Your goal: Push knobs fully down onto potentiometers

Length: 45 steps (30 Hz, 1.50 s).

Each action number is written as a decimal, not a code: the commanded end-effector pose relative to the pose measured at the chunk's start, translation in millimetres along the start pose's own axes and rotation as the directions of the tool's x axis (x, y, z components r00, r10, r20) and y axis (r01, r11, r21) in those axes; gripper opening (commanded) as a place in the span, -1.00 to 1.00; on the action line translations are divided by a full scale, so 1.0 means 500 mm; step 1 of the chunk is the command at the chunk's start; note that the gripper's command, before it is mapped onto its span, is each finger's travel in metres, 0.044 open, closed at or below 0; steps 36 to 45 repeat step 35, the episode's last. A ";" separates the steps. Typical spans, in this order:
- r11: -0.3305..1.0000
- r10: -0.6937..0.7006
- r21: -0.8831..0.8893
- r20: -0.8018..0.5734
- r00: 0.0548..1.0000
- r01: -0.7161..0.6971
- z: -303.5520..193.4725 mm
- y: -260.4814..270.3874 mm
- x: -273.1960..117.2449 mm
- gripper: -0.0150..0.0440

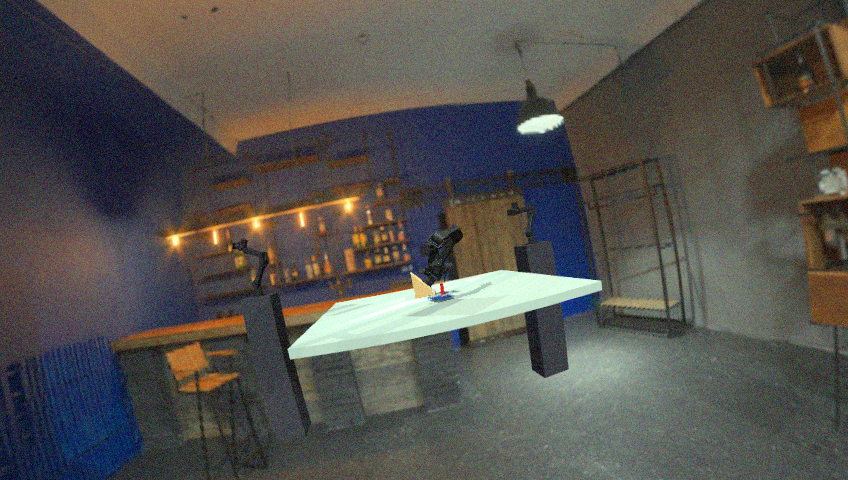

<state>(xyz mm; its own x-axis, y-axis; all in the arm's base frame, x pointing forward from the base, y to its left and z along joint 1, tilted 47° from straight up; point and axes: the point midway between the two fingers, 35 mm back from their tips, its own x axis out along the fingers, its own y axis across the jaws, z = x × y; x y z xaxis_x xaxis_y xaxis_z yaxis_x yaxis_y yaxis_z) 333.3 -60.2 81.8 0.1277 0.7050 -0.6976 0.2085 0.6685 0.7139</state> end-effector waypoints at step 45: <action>1.000 0.004 0.008 -0.011 1.000 -0.004 -0.276 -0.081 -0.035 1.00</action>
